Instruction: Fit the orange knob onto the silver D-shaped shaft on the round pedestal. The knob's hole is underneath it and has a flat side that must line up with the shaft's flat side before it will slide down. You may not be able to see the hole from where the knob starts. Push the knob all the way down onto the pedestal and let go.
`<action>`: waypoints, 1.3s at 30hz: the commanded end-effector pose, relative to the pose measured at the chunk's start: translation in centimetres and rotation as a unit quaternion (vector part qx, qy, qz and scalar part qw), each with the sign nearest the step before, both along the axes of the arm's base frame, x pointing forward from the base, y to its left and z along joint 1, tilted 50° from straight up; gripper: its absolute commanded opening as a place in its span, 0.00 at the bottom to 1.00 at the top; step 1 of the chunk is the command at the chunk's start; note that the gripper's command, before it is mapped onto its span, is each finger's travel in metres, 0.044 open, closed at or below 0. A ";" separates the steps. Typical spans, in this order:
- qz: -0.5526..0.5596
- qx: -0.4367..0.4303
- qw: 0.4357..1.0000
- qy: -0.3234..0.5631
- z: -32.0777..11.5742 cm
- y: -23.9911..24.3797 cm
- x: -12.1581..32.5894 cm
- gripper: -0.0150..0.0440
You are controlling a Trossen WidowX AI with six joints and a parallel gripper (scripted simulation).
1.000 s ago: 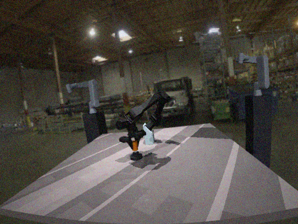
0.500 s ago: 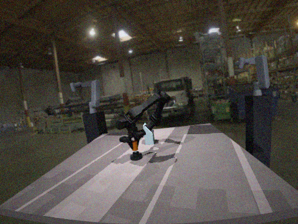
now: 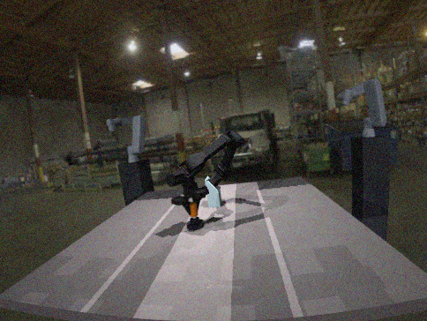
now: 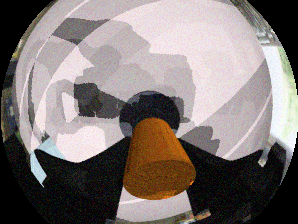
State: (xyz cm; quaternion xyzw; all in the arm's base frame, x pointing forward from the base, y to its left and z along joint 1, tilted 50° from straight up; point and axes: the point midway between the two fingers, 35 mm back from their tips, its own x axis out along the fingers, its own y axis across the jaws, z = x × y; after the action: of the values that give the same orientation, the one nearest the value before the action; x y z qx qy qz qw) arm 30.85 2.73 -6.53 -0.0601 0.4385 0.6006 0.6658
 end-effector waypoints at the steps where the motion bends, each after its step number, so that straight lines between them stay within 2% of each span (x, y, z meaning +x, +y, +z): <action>1: -0.002 0.001 1.000 0.001 -0.1 0.1 0.0 0.25; 16: 0.018 0.004 1.000 -0.021 -0.2 0.0 -0.1 0.25; 27: -0.019 -0.002 1.000 0.020 -0.1 0.1 -0.1 0.25; 39: -0.003 0.001 1.000 0.002 -0.2 0.1 -0.1 0.25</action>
State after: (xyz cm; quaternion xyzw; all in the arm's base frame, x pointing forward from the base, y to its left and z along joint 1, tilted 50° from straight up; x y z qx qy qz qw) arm 30.77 2.80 -6.66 -0.0517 0.4447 0.5952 0.6673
